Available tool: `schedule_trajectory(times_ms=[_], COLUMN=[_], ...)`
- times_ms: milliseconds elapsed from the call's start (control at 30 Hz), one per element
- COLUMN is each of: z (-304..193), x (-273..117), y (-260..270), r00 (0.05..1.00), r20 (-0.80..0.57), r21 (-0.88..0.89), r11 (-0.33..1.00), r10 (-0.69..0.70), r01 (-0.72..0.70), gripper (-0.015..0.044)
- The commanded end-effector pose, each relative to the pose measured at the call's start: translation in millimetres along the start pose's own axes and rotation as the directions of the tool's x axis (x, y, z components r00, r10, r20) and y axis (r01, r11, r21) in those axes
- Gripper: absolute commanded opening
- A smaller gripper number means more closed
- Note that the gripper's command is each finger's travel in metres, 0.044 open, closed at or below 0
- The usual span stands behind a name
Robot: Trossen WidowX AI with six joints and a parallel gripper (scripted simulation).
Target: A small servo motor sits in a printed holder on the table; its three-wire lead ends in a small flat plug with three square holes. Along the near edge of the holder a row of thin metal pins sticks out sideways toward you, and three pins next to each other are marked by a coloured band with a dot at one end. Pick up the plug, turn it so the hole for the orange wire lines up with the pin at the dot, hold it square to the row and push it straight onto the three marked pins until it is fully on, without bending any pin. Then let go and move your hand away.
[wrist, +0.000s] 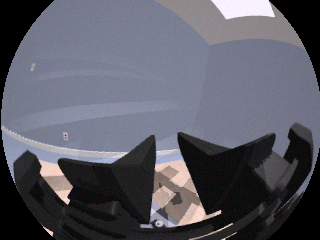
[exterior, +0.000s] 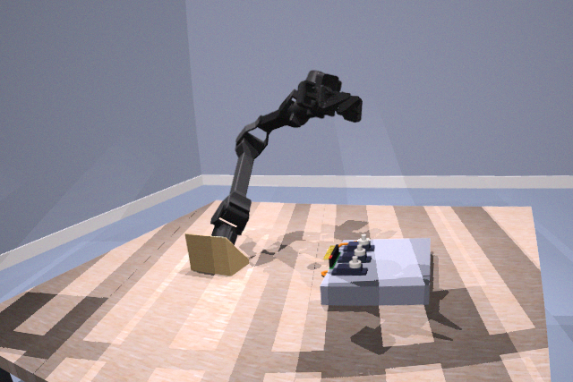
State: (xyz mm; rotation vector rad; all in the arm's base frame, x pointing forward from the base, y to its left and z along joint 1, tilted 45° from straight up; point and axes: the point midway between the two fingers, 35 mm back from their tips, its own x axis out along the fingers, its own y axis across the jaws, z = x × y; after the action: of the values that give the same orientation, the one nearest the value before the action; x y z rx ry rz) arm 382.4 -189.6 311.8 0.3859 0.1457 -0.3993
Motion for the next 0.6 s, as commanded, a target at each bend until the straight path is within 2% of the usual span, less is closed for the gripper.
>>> schedule_trajectory(times_ms=[0, 567], z=[-2.6, -19.4], x=[-8.3, -41.5], y=[14.4, 63.7], r00=[0.999, 0.988], r20=[0.014, 0.047], r21=[-0.036, -0.153], r11=[0.999, 0.978], r10=[0.029, 0.147], r01=[-0.028, -0.138], gripper=[0.0115, 0.0115])
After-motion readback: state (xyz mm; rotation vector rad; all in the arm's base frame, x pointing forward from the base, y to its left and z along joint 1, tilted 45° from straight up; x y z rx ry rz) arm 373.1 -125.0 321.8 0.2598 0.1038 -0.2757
